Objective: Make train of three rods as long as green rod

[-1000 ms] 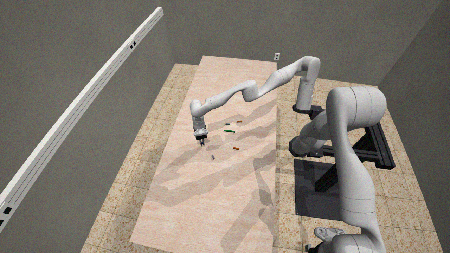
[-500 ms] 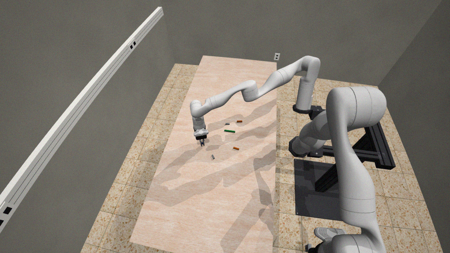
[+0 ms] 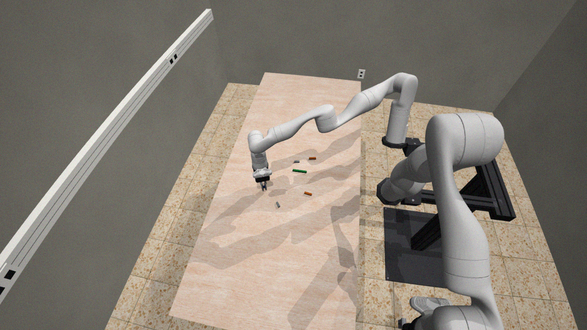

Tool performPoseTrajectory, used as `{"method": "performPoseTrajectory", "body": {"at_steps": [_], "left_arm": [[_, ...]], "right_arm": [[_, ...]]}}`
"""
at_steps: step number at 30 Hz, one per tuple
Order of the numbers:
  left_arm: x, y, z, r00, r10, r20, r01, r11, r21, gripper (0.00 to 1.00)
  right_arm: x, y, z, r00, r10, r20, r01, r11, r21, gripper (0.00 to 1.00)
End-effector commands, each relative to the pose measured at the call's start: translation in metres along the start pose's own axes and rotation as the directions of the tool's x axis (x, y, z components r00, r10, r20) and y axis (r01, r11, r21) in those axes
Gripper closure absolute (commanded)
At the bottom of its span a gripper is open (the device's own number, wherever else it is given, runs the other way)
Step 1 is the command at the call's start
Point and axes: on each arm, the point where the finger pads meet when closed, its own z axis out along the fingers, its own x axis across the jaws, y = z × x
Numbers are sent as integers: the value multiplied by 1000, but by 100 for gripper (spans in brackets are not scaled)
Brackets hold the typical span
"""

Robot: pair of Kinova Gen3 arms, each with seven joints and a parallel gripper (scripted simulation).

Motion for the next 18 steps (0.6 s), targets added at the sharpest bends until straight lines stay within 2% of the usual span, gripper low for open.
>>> {"method": "performPoseTrajectory", "body": {"at_steps": [1, 18], "left_arm": [[0, 0, -1, 1000, 0, 0, 0, 1000, -2, 0], [0, 0, -1, 1000, 0, 0, 0, 1000, -2, 0]], "right_arm": [[1, 0, -2, 1000, 0, -3, 0, 1000, 0, 76], [1, 0, 3, 1000, -1, -5, 1, 1000, 1, 76]]}}
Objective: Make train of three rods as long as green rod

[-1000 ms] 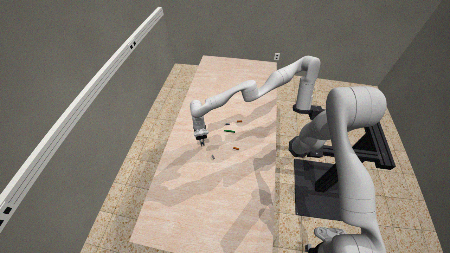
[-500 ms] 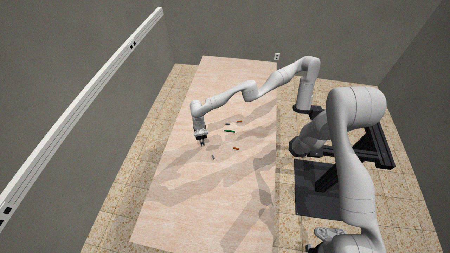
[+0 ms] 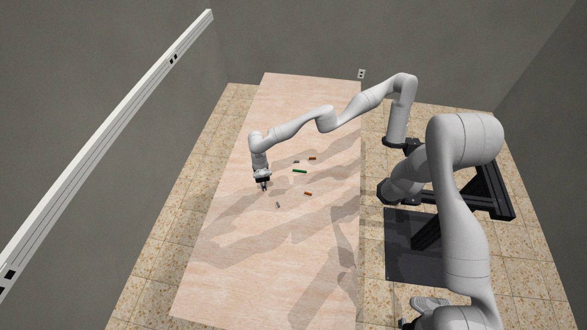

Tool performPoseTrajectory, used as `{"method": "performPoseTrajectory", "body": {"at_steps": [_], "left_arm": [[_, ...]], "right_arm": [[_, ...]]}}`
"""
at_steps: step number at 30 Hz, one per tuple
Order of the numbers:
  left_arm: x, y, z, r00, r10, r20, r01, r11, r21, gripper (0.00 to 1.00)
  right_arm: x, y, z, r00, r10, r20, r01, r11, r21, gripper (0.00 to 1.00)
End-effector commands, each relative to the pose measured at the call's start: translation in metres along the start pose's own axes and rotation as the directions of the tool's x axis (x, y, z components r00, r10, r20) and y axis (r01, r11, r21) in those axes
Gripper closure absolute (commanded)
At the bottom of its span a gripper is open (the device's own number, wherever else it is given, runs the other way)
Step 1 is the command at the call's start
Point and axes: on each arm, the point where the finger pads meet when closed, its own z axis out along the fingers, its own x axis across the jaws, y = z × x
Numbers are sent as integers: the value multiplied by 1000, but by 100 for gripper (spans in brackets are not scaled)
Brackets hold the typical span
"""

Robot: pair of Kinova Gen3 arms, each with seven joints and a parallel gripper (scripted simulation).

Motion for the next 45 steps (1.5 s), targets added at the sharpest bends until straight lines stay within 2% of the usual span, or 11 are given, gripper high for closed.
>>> {"method": "performPoseTrajectory", "body": {"at_steps": [1, 12, 45], "left_arm": [[0, 0, -1, 1000, 0, 0, 0, 1000, -2, 0], [0, 0, -1, 1000, 0, 0, 0, 1000, -2, 0], [0, 0, -1, 1000, 0, 0, 0, 1000, -2, 0]], "right_arm": [[1, 0, 1, 1000, 0, -4, 0, 1000, 1, 76], [1, 0, 7, 1000, -1, -7, 1, 1000, 2, 76], [1, 0, 7, 1000, -1, -7, 1, 1000, 2, 76]]}}
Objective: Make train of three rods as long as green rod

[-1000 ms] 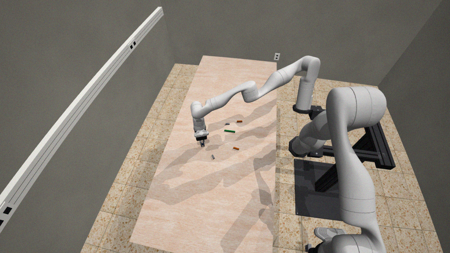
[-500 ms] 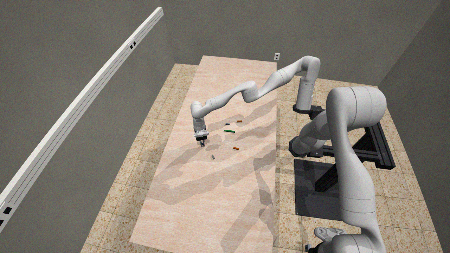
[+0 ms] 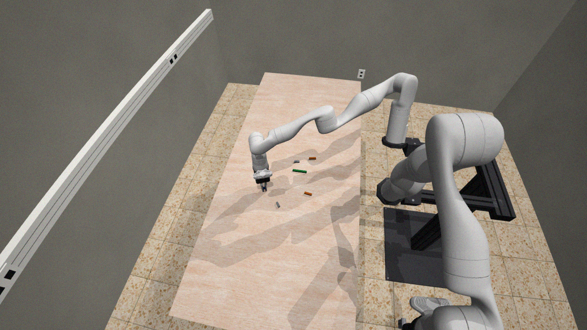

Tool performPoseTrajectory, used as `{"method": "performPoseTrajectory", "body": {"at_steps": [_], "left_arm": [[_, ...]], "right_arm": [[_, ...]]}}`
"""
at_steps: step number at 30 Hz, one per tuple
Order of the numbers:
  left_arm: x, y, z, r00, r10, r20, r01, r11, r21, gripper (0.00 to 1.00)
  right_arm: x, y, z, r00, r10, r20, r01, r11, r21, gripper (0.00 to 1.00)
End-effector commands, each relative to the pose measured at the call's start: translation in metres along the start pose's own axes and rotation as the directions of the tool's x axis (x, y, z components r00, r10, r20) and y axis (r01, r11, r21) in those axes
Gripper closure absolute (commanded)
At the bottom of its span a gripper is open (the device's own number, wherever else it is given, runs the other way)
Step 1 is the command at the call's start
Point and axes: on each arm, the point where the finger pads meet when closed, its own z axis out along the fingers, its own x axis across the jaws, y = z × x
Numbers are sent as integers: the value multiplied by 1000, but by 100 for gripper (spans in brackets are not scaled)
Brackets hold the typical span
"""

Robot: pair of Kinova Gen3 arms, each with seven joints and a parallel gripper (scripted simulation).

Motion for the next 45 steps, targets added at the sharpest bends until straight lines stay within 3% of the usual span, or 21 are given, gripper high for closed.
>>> {"method": "performPoseTrajectory", "body": {"at_steps": [1, 4, 8, 12, 13, 18, 19, 32, 37, 42, 45], "left_arm": [[0, 0, -1, 1000, 0, 0, 0, 1000, -2, 0], [0, 0, -1, 1000, 0, 0, 0, 1000, -2, 0], [0, 0, -1, 1000, 0, 0, 0, 1000, -2, 0], [0, 0, -1, 1000, 0, 0, 0, 1000, -2, 0], [0, 0, -1, 1000, 0, 0, 0, 1000, -2, 0], [0, 0, -1, 1000, 0, 0, 0, 1000, -2, 0], [0, 0, -1, 1000, 0, 0, 0, 1000, -2, 0], [0, 0, -1, 1000, 0, 0, 0, 1000, -2, 0], [0, 0, -1, 1000, 0, 0, 0, 1000, -2, 0], [0, 0, -1, 1000, 0, 0, 0, 1000, -2, 0], [0, 0, -1, 1000, 0, 0, 0, 1000, -2, 0]], "right_arm": [[1, 0, -2, 1000, 0, -3, 0, 1000, 0, 76], [1, 0, -2, 1000, 0, -3, 0, 1000, 0, 76], [1, 0, -2, 1000, 0, -3, 0, 1000, 0, 64], [1, 0, -2, 1000, 0, -3, 0, 1000, 0, 64], [1, 0, -2, 1000, 0, -3, 0, 1000, 0, 58], [1, 0, -2, 1000, 0, -3, 0, 1000, 0, 52], [1, 0, -2, 1000, 0, -3, 0, 1000, 0, 46], [1, 0, -3, 1000, 0, -2, 0, 1000, 0, 46], [1, 0, -16, 1000, 1, 5, -1, 1000, -1, 46], [2, 0, -47, 1000, 3, 18, -3, 1000, -3, 46], [2, 0, -48, 1000, 3, 18, -3, 1000, -3, 46]]}}
